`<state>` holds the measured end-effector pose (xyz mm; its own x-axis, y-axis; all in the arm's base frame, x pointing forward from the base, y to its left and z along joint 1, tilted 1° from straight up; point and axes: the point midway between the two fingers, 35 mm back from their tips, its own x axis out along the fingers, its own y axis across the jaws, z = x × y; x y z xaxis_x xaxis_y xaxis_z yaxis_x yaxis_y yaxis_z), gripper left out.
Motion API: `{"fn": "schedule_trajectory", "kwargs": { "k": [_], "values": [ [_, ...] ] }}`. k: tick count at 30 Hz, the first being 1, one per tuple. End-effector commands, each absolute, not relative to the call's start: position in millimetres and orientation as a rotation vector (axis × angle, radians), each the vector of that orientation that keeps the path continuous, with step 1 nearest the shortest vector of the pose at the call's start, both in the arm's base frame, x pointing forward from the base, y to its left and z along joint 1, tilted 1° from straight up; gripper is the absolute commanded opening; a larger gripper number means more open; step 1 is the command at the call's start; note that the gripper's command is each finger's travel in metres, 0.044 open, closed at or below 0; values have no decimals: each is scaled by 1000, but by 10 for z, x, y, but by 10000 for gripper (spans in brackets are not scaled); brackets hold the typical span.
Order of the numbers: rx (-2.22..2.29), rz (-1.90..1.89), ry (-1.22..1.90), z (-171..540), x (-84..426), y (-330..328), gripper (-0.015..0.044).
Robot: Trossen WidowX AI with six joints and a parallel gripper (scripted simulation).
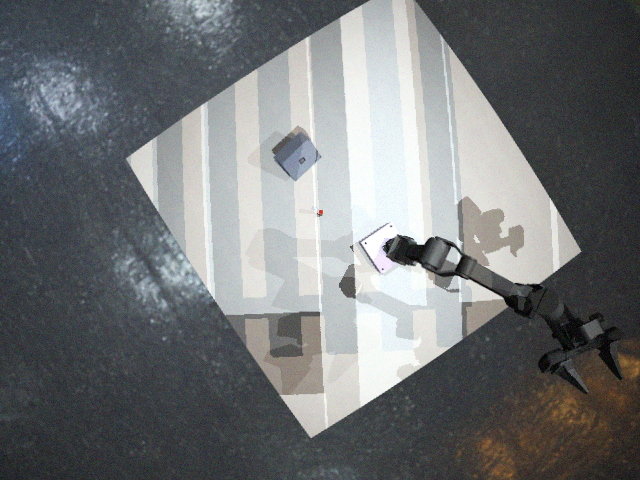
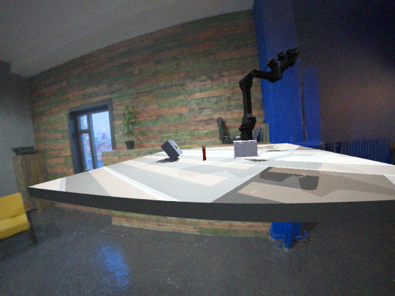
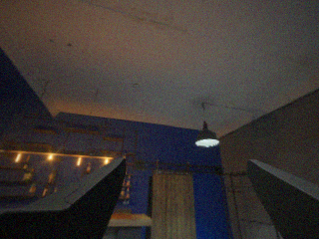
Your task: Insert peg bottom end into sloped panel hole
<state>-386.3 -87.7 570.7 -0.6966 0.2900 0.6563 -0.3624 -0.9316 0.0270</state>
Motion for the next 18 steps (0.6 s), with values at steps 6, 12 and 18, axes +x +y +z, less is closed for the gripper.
{"fn": "schedule_trajectory", "kwargs": {
  "k": [6,12,18],
  "values": [
    [984,2650,-66,5707,-3771,-1000,440],
    [972,2753,-4,5640,-3722,-1294,440],
    [952,2867,37,5547,-3670,-1622,440]
  ]
}}
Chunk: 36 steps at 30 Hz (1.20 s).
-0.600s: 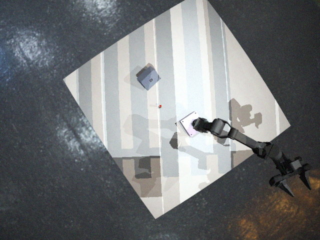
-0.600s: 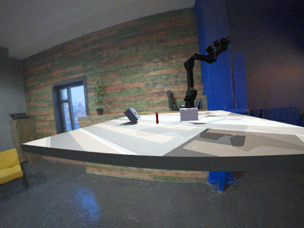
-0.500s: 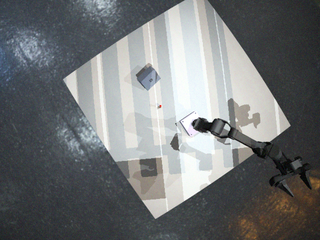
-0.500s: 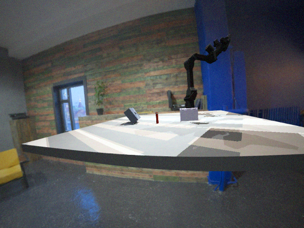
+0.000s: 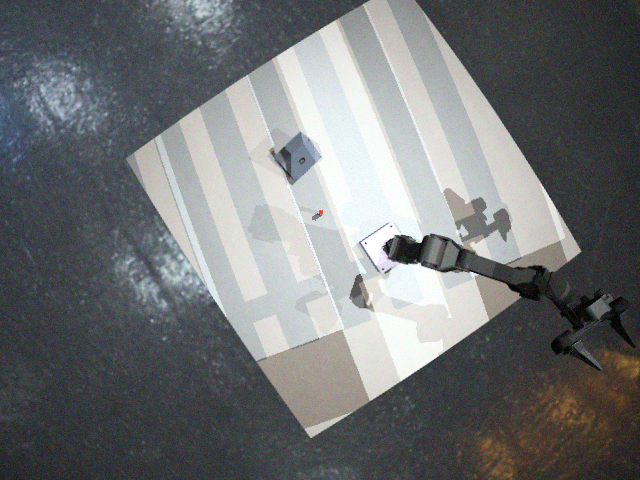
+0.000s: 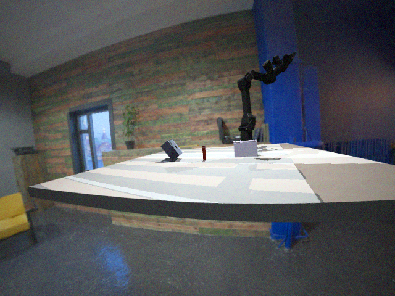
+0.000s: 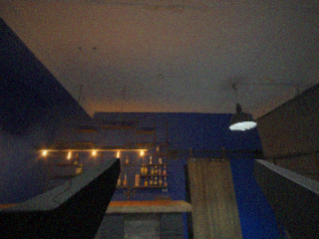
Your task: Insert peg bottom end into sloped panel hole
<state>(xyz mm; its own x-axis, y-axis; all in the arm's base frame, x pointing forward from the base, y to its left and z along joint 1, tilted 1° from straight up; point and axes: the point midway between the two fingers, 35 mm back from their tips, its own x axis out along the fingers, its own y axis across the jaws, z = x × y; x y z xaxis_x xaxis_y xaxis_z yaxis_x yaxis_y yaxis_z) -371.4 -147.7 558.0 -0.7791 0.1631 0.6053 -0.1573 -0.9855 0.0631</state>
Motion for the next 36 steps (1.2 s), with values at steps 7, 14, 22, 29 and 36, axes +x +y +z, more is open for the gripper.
{"fn": "schedule_trajectory", "kwargs": {
  "k": [7,14,22,29,36],
  "values": [
    [936,2983,83,5464,-3552,-1979,440],
    [919,3097,134,5388,-3396,-2318,440],
    [883,3241,215,5282,-3186,-2716,440],
    [843,3384,256,5162,-2965,-3081,440],
    [793,3529,276,5029,-2697,-3427,440]
  ]
}}
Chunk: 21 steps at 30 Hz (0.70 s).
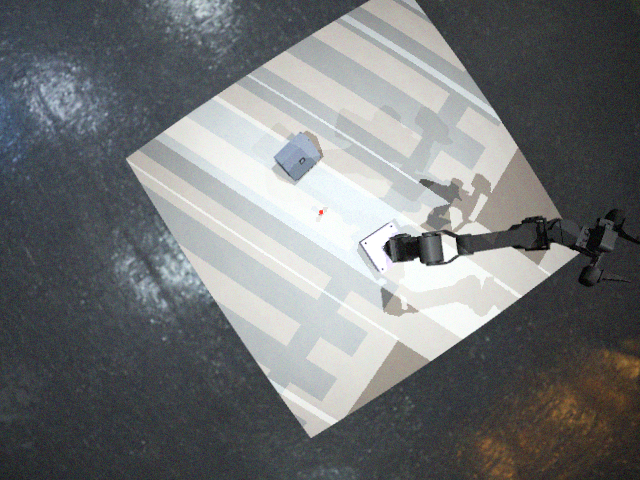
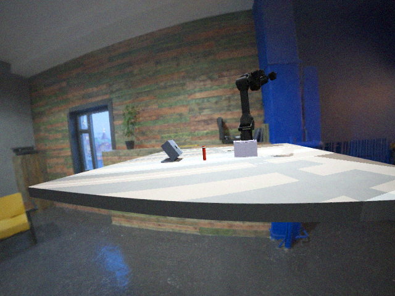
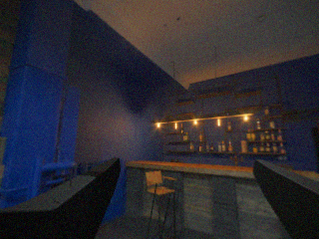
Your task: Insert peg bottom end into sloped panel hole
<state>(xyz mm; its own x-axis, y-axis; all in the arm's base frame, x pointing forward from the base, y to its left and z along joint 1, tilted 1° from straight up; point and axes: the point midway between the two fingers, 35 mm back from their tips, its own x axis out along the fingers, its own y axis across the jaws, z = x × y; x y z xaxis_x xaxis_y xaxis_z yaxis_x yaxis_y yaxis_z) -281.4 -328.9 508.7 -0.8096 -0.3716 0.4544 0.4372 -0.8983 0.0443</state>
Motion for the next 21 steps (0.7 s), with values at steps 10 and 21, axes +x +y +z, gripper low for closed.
{"fn": "schedule_trajectory", "kwargs": {
  "k": [10,21],
  "values": [
    [-449,-2426,-195,4811,-2255,-3863,440],
    [-339,-2324,-226,4633,-1816,-4032,440]
  ]
}}
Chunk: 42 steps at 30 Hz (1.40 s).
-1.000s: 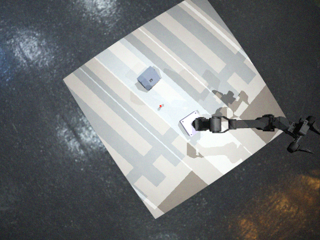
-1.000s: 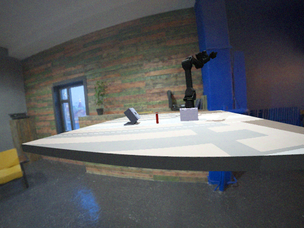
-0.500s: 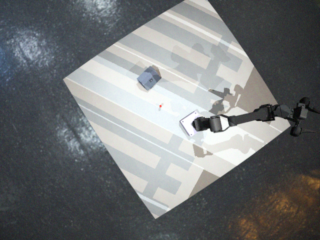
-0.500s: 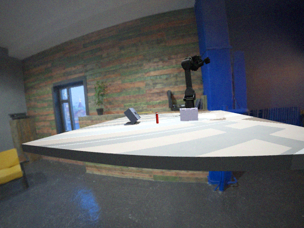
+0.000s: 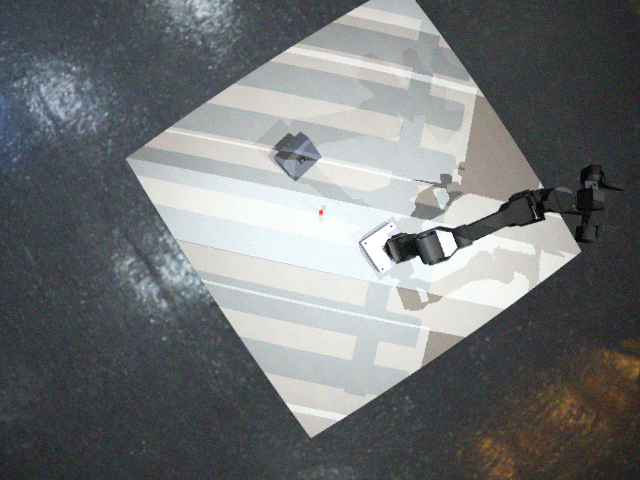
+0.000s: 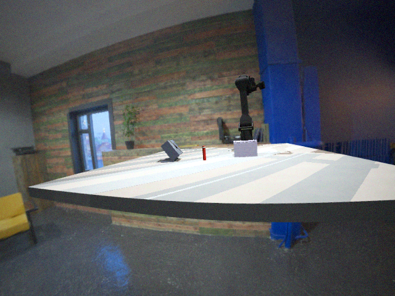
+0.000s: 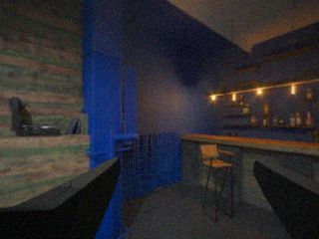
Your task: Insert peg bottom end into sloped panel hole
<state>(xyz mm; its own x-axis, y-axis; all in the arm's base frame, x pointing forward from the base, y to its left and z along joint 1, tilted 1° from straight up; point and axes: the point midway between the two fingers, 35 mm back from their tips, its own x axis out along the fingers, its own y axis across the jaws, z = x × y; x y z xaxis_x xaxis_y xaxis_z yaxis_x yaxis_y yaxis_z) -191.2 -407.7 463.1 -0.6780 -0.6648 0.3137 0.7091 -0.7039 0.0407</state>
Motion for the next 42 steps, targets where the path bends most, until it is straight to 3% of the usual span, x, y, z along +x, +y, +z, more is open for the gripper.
{"fn": "schedule_trajectory", "kwargs": {
  "k": [1,22,42],
  "values": [
    [-333,-2320,-230,4625,-1785,-4020,440],
    [-67,-2006,-186,4091,-616,-4538,440],
    [164,-1725,-100,3545,592,-4614,440]
  ]
}}
